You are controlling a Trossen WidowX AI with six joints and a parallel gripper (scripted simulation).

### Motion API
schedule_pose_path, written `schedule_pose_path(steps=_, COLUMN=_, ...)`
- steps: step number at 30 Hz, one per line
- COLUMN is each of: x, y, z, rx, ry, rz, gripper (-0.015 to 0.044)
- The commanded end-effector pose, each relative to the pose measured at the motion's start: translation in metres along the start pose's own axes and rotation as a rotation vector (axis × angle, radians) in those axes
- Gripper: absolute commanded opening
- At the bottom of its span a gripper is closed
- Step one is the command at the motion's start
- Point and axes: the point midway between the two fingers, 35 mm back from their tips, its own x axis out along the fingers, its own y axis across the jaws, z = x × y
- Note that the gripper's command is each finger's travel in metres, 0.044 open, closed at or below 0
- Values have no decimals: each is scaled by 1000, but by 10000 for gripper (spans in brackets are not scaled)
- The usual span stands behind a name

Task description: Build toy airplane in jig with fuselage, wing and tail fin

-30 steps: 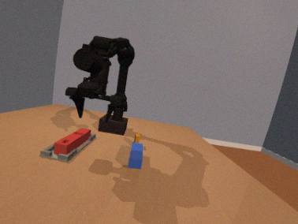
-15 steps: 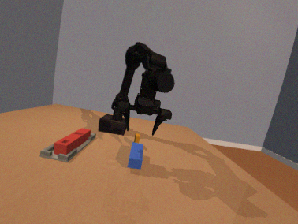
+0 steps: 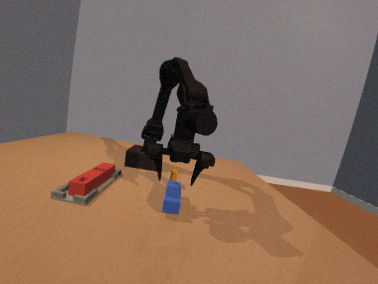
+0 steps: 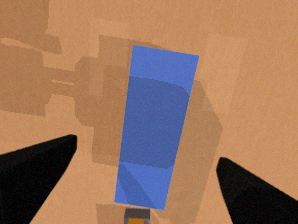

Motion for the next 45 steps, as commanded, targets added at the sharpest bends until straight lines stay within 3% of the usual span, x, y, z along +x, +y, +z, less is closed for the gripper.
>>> schedule_pose_path(steps=1, x=9, y=-1, z=-3, rx=5, ry=14, rz=-7, gripper=440)
schedule_pose_path(steps=32, x=52, y=-2, z=-3, rx=5, ry=14, rz=-7, gripper=440)
schedule_pose_path(steps=41, x=52, y=-2, z=-3, rx=5, ry=14, rz=-7, gripper=204)
schedule_pose_path(steps=45, x=52, y=-2, z=-3, rx=5, ry=14, rz=-7, gripper=177)
